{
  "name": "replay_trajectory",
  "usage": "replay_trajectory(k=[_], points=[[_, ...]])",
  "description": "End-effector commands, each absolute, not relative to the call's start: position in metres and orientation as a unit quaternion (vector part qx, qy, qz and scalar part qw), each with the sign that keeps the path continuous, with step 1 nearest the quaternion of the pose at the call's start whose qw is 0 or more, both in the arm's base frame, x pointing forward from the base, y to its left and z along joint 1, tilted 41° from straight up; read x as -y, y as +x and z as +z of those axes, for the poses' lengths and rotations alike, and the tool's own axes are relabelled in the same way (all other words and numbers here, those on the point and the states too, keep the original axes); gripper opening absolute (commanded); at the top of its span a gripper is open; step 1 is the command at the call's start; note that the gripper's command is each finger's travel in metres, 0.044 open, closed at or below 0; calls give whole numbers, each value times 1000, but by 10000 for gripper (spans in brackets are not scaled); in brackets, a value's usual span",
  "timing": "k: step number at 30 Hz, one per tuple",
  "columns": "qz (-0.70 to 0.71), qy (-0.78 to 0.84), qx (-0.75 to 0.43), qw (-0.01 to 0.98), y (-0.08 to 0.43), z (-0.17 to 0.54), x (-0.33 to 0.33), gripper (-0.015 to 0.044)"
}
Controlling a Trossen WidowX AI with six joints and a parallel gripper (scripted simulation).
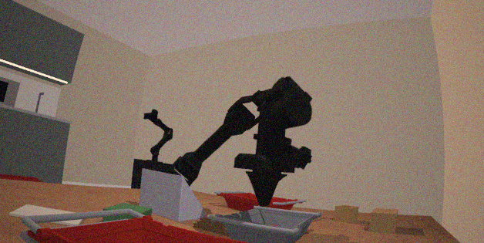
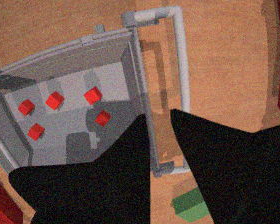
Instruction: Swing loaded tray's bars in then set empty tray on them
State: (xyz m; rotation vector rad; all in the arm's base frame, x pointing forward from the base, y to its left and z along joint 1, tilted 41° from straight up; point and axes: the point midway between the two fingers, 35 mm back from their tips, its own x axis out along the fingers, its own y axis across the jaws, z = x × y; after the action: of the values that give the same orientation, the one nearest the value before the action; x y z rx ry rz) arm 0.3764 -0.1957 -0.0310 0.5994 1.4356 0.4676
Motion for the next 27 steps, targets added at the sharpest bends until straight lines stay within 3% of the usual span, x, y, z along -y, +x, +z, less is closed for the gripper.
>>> replay_trajectory(k=[1,27], points=[[216,263,-639,689,358,-56,218,86],[217,264,-639,690,364,-101,181,86]])
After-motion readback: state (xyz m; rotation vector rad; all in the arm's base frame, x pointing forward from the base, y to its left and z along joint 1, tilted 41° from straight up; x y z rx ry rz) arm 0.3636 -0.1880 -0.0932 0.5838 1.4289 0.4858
